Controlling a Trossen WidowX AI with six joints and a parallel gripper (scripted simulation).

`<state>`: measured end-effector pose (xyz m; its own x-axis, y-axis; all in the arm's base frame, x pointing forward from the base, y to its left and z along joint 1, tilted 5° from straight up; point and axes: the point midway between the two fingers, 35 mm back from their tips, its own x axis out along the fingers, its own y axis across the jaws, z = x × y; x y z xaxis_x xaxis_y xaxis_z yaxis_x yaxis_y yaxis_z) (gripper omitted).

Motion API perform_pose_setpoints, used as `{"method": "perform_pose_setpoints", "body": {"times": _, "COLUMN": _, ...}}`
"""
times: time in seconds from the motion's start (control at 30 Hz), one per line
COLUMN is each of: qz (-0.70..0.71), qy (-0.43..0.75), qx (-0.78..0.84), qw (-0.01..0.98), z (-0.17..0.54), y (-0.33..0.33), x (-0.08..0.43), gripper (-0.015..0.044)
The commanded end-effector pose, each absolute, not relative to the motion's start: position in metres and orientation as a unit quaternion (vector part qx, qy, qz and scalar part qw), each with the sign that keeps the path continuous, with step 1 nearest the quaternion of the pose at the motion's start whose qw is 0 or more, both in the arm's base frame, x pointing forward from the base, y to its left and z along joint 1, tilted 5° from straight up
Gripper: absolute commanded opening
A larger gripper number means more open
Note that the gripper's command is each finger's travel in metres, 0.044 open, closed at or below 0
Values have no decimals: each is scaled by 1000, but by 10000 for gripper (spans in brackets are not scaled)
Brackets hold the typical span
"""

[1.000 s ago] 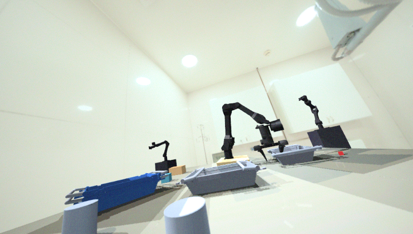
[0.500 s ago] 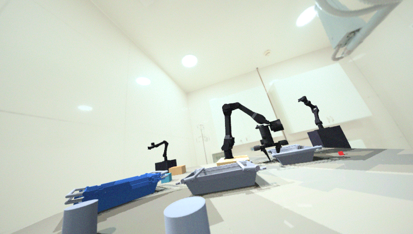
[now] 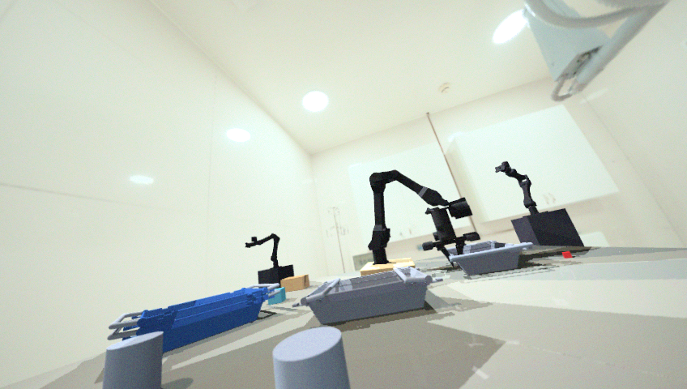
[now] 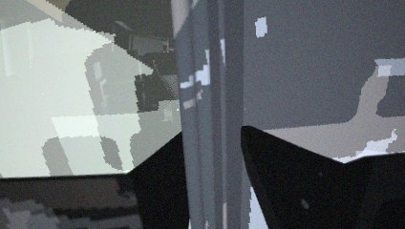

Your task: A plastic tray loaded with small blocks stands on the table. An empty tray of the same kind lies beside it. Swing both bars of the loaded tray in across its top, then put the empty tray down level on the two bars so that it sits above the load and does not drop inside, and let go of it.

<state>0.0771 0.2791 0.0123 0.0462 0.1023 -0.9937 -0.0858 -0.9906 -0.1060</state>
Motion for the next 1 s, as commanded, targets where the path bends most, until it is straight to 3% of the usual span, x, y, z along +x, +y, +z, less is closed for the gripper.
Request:
{"method": "perform_pose_setpoints", "body": {"times": 0.0, "qz": 690, "qy": -3, "qx": -721, "qw": 64, "z": 12, "y": 277, "x": 77, "gripper": 81}}
{"method": "perform_pose_setpoints", "body": {"times": 0.4, "qz": 690, "qy": -3, "qx": -721, "qw": 64, "z": 22, "y": 278, "x": 77, "gripper": 1}}
{"method": "perform_pose_setpoints", "body": {"times": 0.73, "qz": 690, "qy": -3, "qx": -721, "qw": 64, "z": 87, "y": 271, "x": 74, "gripper": 0}}
{"method": "perform_pose_setpoints", "body": {"times": 0.97, "qz": 690, "qy": -3, "qx": -721, "qw": 64, "z": 92, "y": 270, "x": 74, "gripper": 0}}
